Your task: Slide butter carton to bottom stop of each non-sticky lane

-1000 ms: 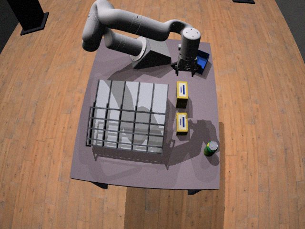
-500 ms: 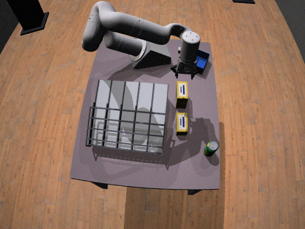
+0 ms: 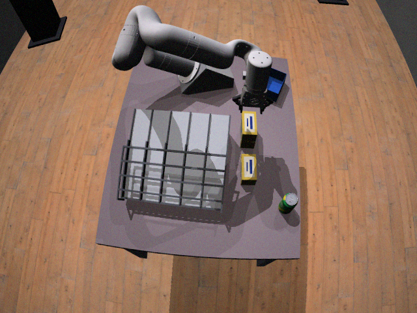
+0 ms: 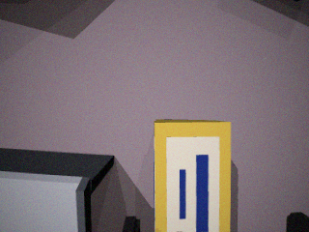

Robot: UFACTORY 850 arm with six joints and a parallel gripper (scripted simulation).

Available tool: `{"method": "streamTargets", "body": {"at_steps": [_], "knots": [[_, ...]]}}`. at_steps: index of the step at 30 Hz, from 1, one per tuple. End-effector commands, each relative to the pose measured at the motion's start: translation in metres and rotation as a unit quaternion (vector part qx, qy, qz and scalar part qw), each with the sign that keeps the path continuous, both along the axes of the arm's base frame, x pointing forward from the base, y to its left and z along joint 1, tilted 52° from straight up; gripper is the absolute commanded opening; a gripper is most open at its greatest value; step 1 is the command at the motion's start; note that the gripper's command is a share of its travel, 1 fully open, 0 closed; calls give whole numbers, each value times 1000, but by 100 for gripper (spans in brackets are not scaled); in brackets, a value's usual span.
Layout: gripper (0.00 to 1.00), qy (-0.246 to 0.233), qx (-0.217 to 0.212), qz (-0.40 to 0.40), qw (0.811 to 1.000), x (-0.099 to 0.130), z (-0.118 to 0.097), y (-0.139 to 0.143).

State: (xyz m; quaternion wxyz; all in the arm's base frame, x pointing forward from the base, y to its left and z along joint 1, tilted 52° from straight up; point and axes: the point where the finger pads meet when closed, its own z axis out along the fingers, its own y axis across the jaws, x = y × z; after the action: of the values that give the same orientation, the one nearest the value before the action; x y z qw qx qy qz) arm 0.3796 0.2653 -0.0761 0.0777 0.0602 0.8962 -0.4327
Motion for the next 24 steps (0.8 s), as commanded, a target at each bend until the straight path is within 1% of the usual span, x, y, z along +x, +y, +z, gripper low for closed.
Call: {"method": "streamTargets", "body": {"at_steps": [1, 8, 10, 11, 24], "knots": [[90, 0, 0, 0, 1000, 2, -9, -11], [90, 0, 0, 0, 1000, 4, -26, -33], [90, 0, 0, 0, 1000, 4, -26, -33], [90, 0, 0, 0, 1000, 3, -22, -27], [90, 0, 0, 0, 1000, 9, -54, -68]]}}
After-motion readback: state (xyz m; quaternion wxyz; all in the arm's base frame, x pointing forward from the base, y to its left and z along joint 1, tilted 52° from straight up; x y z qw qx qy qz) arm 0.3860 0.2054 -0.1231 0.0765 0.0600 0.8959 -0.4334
